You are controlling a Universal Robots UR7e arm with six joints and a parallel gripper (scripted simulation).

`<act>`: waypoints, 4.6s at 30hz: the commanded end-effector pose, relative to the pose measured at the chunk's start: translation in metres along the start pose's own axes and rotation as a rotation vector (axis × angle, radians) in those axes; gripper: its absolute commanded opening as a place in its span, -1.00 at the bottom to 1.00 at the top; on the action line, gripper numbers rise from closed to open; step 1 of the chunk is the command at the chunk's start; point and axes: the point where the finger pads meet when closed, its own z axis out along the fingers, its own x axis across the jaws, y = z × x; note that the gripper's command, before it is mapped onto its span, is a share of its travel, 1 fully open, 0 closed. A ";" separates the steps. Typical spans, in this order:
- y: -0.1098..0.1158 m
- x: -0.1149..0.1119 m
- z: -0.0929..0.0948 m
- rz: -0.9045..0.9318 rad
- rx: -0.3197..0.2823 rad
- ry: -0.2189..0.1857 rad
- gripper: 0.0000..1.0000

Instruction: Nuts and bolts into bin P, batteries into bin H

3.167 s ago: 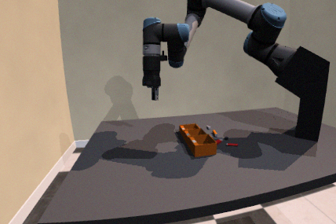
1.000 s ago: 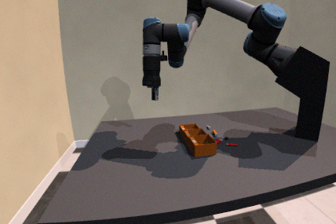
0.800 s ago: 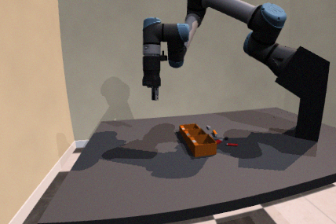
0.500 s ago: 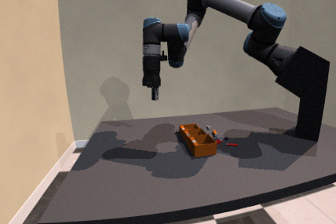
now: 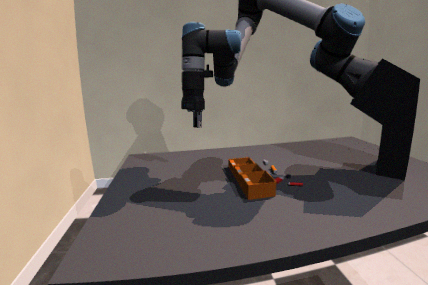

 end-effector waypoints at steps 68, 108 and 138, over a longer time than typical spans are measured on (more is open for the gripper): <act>-0.028 0.046 0.007 0.148 0.054 0.001 -0.39; -0.084 0.097 0.073 -0.472 0.064 0.052 -0.39; -0.100 0.118 0.088 -0.789 0.083 0.101 -0.39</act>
